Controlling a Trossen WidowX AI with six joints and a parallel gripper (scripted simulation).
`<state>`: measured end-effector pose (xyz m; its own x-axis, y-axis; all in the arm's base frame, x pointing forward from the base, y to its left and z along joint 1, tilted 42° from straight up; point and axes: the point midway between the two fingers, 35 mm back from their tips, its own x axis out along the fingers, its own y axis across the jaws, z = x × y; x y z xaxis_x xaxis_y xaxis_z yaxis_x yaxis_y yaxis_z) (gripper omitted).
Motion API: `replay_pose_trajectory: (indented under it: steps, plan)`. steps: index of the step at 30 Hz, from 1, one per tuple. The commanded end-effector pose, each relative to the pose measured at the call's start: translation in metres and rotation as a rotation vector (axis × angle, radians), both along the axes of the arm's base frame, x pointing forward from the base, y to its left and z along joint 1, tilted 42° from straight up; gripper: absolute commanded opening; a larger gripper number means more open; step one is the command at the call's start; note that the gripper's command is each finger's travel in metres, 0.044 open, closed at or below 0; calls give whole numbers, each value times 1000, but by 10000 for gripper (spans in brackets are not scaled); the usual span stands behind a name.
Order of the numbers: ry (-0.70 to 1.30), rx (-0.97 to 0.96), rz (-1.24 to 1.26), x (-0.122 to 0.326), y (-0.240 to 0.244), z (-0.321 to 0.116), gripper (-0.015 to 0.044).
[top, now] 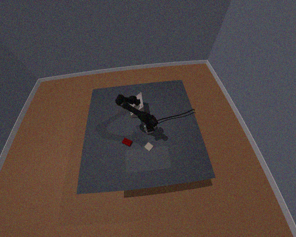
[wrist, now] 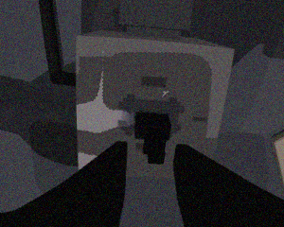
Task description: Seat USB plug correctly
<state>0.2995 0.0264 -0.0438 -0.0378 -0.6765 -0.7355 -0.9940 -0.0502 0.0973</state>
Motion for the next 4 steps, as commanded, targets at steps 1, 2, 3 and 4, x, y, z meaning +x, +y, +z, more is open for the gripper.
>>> replay_pose_trajectory:
  steps: [1,2,3,4]
  plan:
    - [-8,5,-3,2,4,3,95]
    - [-8,5,-3,2,4,4,95]
    - [-8,5,-3,2,5,5,95]
    - [-7,5,-3,2,6,6,95]
